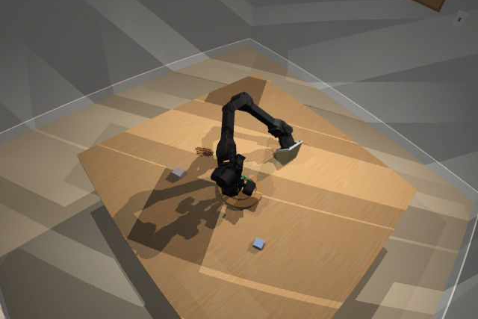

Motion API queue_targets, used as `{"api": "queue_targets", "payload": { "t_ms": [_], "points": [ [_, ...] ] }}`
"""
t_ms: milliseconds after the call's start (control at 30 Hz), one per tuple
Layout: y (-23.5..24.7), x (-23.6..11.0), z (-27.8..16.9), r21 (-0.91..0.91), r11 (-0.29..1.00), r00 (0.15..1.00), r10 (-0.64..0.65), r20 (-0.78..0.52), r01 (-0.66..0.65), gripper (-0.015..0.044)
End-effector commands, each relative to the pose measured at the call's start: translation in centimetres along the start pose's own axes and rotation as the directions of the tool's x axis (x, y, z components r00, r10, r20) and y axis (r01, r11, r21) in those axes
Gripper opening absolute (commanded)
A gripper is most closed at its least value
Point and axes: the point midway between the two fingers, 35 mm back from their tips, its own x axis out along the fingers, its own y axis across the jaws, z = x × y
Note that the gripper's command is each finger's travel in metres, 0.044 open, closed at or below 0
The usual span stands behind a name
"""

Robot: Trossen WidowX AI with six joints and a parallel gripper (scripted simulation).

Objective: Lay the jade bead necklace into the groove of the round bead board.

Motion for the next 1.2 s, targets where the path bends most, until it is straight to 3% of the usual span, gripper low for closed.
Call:
{"api": "queue_targets", "payload": {
  "t_ms": [0,1167],
  "points": [
    [-0.02,-0.02,0.01,0.001,1.0,1.0,0.0,0.0,0.0,0.0],
    [0.22,-0.61,0.01,-0.009,1.0,1.0,-0.005,-0.004,0.005,0.0]
  ]
}}
